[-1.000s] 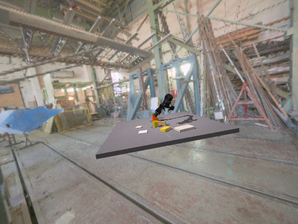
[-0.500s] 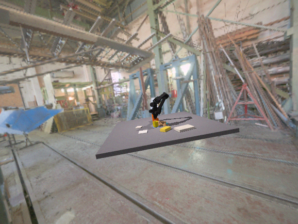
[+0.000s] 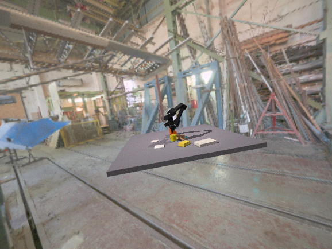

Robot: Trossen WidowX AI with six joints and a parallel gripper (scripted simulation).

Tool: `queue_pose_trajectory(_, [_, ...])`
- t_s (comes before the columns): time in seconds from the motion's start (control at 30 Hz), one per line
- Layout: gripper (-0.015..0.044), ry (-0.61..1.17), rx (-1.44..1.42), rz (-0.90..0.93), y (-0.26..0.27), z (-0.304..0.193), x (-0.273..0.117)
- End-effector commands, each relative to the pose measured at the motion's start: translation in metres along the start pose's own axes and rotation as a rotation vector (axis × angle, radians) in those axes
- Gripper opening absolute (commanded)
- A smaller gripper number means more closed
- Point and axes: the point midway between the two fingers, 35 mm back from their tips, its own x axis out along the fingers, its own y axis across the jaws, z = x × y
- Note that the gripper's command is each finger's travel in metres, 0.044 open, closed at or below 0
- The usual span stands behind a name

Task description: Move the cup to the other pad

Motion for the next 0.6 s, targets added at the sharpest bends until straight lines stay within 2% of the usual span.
queue_pose_trajectory(0.0, [0.0167,0.007,0.011,-0.001,0.000,0.001,0.006])
queue_pose_trajectory(0.57, [0.0167,0.007,0.011,0.000,0.001,0.001,0.033])
